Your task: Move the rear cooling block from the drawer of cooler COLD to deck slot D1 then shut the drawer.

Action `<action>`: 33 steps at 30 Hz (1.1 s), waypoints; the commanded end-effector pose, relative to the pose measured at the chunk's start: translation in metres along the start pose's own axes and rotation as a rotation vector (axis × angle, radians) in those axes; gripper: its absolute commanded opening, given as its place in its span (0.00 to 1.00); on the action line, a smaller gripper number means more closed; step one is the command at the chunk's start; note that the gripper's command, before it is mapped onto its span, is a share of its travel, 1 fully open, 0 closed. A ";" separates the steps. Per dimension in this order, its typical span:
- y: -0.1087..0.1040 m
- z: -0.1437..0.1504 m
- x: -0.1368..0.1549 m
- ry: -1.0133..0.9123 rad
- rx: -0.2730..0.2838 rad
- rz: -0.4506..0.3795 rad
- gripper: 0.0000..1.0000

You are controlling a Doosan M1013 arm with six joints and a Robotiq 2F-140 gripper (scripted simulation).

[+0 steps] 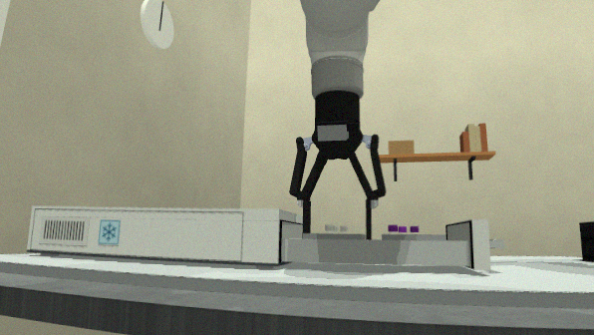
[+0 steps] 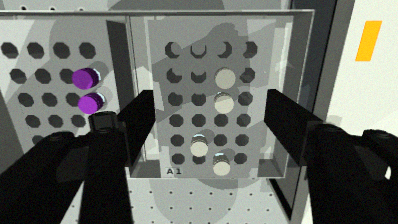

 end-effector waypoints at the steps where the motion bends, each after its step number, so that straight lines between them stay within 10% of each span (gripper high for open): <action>1: -0.001 0.001 0.000 0.000 0.002 0.001 0.66; 33: -0.001 0.001 0.000 0.000 0.002 0.001 0.33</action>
Point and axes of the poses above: the point where the finger pads meet when closed, its own y axis out along the fingers, its own z axis across the jaws, x = y × z, the point moved 3 cm from there along -y, back along the fingers, and after that the axes turned 3 degrees about y, right-handed, at the moved point
